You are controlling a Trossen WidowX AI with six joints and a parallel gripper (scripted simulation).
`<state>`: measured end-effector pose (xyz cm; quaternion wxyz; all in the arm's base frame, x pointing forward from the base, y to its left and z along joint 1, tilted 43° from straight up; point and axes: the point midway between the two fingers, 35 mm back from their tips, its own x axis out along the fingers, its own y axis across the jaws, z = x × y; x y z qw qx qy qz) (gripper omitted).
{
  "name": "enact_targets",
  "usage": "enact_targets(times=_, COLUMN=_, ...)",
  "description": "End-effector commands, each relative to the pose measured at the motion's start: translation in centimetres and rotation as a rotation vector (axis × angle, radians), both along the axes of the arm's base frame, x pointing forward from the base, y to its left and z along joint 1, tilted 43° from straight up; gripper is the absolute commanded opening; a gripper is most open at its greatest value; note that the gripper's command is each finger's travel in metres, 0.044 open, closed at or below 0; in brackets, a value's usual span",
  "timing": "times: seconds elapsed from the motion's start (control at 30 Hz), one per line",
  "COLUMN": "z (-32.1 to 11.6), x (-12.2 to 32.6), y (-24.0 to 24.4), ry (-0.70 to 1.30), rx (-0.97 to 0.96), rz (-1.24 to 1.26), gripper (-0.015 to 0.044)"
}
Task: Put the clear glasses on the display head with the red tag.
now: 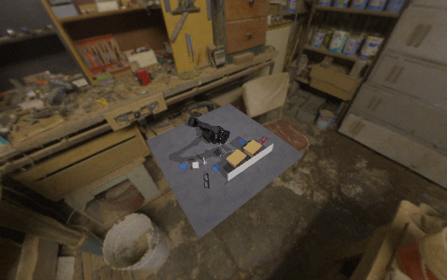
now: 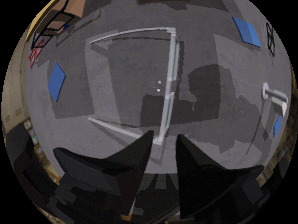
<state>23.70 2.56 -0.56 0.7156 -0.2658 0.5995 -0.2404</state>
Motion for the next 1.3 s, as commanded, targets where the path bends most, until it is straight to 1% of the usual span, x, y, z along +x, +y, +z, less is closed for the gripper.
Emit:
enact_targets(times=0.0, z=0.0, x=0.0, y=0.0, ry=0.000, rx=0.000, rz=0.000, gripper=0.0134)
enact_targets(times=0.07, z=0.0, x=0.0, y=0.0, ry=0.000, rx=0.000, rz=0.000, gripper=0.0186)
enact_targets(times=0.1, z=0.0, x=0.0, y=0.0, ry=0.000, rx=0.000, rz=0.000, gripper=0.0200)
enact_targets(times=0.4, z=0.1, x=0.1, y=0.6, ry=0.017, rx=0.001, rz=0.015, gripper=0.0200)
enact_targets(times=0.47, z=0.1, x=0.1, y=0.6, ry=0.017, rx=0.001, rz=0.015, gripper=0.0147)
enact_targets(times=0.5, z=0.1, x=0.1, y=0.6, ry=0.017, rx=0.001, rz=0.015, gripper=0.0140)
enact_targets(times=0.8, z=-0.1, x=0.1, y=0.5, ry=0.017, rx=0.001, rz=0.015, gripper=0.0140)
enact_targets(times=1.27, z=-1.7, x=0.6, y=-0.8, ry=0.017, rx=0.002, rz=0.016, gripper=0.0140)
